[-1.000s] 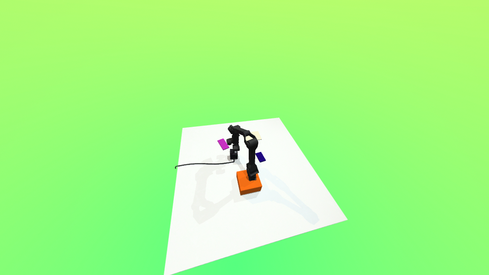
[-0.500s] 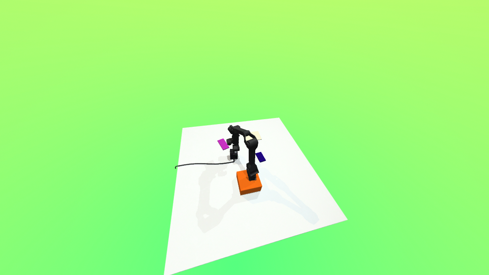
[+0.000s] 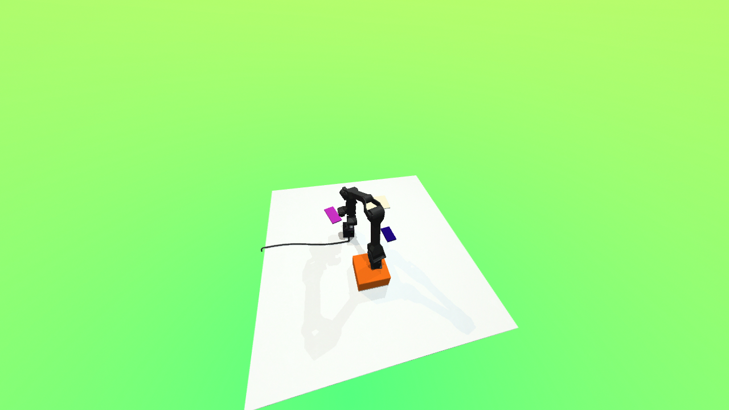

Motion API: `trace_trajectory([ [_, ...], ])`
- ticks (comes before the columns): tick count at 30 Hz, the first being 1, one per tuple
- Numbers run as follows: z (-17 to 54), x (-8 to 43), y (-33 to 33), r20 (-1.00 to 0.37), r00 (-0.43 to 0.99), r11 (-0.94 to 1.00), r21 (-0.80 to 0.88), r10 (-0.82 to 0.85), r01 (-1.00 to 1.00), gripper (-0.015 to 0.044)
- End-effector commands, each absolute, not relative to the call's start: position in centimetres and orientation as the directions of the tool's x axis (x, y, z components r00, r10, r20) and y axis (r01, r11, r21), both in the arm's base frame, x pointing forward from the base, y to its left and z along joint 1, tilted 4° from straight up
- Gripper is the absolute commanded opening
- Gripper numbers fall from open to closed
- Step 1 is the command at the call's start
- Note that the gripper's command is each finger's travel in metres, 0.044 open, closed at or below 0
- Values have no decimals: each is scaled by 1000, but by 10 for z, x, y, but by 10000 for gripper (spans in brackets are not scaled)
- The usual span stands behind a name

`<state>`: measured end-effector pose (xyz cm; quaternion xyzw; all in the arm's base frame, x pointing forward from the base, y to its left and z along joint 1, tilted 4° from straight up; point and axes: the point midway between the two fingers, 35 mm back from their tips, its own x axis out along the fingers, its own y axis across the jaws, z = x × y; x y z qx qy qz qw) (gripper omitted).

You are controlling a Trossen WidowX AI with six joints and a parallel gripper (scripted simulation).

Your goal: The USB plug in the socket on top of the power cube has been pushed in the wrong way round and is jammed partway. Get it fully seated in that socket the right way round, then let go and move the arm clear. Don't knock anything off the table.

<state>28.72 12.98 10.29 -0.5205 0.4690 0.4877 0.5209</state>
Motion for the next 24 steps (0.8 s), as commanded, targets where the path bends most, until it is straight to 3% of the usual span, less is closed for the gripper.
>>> trace_trajectory([
  [1,102,287,130,-996,85,-11,-85,20,-996,0],
  [24,99,288,131,-996,85,-5,-85,20,-996,0],
])
